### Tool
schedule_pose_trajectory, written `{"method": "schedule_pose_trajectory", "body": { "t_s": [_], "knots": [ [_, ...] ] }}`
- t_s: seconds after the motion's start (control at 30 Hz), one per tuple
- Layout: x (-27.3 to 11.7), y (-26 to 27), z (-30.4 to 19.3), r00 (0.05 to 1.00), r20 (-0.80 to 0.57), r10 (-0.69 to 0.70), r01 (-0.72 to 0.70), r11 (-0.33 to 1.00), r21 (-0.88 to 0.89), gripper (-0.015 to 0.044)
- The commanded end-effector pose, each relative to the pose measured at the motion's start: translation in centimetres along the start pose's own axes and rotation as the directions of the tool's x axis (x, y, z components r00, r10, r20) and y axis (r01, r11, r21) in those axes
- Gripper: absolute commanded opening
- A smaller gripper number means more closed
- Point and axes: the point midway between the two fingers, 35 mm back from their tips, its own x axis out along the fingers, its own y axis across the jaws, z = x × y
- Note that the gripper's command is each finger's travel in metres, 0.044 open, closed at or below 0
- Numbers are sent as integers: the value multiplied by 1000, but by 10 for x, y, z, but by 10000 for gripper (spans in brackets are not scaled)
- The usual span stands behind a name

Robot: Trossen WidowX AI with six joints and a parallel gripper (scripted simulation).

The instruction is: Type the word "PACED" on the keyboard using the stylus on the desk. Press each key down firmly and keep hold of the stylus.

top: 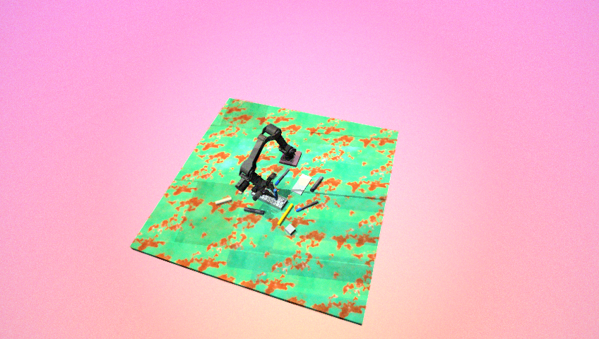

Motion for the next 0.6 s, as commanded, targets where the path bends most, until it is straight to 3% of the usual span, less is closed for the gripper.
{"method": "schedule_pose_trajectory", "body": {
  "t_s": [0.0, 0.37, 0.57],
  "knots": [
    [-10, 2, 7, 1000, 9, 2, -2, 1000, 1, 0],
    [-67, 1, 35, 1000, 5, -7, 7, 1000, 6, 0],
    [-69, 0, 43, 1000, 2, -8, 8, 1000, 6, 0]
  ]
}}
